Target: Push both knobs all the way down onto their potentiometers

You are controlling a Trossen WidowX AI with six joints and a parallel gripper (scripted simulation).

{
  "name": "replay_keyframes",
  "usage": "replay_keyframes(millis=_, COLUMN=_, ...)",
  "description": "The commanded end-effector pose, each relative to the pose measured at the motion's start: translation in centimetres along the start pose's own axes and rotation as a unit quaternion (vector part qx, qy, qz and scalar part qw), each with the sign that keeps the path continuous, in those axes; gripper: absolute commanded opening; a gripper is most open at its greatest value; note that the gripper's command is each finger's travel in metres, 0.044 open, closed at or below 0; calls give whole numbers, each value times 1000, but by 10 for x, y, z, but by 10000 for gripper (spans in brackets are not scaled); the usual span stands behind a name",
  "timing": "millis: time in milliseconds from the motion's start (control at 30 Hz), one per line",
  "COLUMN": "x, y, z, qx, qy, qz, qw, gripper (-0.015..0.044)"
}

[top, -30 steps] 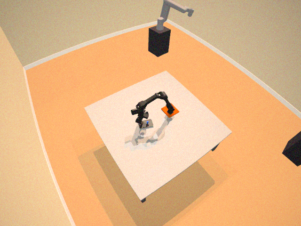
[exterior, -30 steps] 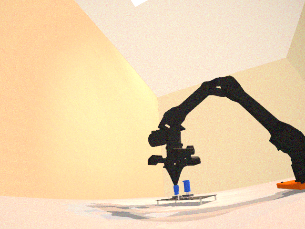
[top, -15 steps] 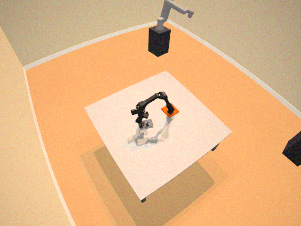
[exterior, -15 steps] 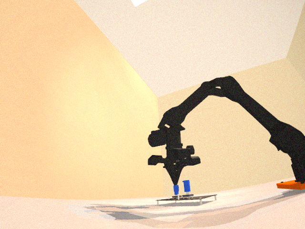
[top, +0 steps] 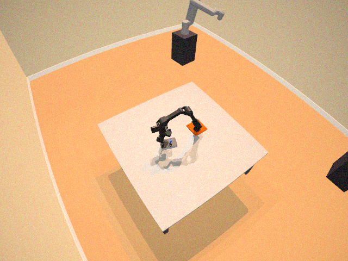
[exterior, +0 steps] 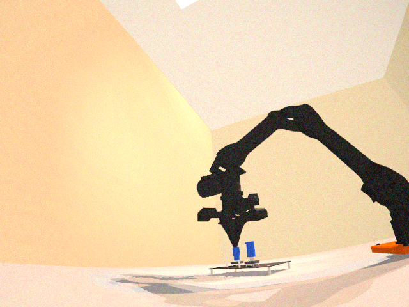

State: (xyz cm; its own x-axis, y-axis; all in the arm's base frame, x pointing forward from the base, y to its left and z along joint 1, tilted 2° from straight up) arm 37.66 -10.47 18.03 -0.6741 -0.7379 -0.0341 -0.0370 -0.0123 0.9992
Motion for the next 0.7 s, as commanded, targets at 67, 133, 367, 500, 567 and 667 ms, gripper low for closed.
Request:
replay_keyframes(millis=67, x=-1, y=4, z=-2, qx=-6, qy=1, qz=4, qw=1000, gripper=0)
replay_keyframes(millis=133, x=0, y=7, z=-2, qx=-6, qy=1, qz=4, qw=1000, gripper=0)
replay_keyframes(millis=367, x=0, y=17, z=-2, qx=-6, qy=1, qz=4, qw=1000, gripper=0)
replay_keyframes(millis=500, x=0, y=12, z=-2, qx=-6, qy=-1, qz=3, qw=1000, gripper=105)
replay_keyframes(millis=567, x=0, y=12, z=-2, qx=-6, qy=-1, qz=3, qw=1000, gripper=157)
replay_keyframes(millis=667, x=0, y=13, z=0, qx=-6, qy=-1, qz=3, qw=1000, gripper=236)
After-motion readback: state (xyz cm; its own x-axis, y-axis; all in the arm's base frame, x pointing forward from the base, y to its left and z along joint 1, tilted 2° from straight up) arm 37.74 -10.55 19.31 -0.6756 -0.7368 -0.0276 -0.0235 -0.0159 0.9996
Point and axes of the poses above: the point midway between the two fingers, 35 mm back from their tips, its own y axis back along the fingers, its own x axis across the jaws, z = x × y, the point moved 9 cm from there along y, back along the fingers, and after that the axes turned 13 degrees about y, right-handed, at the moved point
